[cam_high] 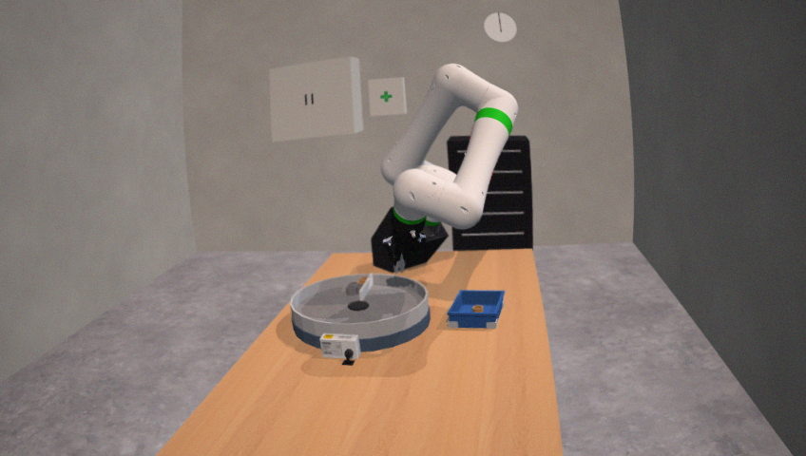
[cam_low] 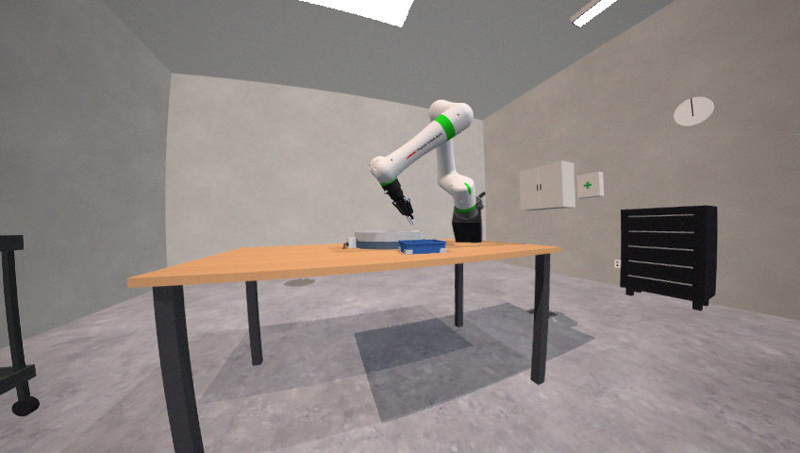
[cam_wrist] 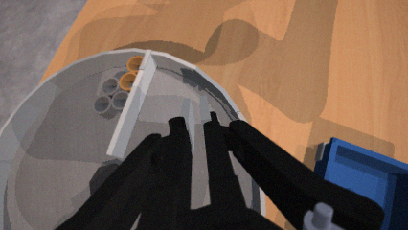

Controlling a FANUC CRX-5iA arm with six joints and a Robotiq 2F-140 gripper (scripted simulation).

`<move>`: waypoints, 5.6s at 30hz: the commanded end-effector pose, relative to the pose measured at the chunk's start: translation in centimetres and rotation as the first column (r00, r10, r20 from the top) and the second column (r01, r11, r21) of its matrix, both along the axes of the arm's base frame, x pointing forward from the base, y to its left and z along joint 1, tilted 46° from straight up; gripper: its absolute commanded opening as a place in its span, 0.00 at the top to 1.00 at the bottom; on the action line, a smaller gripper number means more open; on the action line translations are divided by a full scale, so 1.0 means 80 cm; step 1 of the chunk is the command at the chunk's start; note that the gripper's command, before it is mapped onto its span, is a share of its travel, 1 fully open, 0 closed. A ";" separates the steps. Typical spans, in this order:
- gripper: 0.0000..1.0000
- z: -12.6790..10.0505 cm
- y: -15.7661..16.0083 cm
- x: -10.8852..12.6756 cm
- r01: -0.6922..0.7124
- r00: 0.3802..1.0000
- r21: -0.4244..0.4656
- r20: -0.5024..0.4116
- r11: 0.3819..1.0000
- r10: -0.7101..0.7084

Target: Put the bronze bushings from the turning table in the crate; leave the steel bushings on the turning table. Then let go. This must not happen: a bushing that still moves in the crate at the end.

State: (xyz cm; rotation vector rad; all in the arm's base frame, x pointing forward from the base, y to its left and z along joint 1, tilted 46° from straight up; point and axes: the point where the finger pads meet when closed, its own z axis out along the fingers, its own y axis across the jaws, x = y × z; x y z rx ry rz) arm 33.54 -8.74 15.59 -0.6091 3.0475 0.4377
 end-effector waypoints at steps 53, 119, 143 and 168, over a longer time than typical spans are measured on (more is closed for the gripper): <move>0.94 -0.137 -0.172 -0.010 -0.005 1.000 0.012 0.007 1.000 0.005; 0.94 -0.157 -0.158 0.006 -0.005 1.000 0.012 0.007 1.000 0.005; 0.94 -0.167 -0.151 0.014 -0.005 1.000 0.012 0.007 1.000 0.005; 0.94 -0.167 -0.151 0.014 -0.005 1.000 0.012 0.007 1.000 0.005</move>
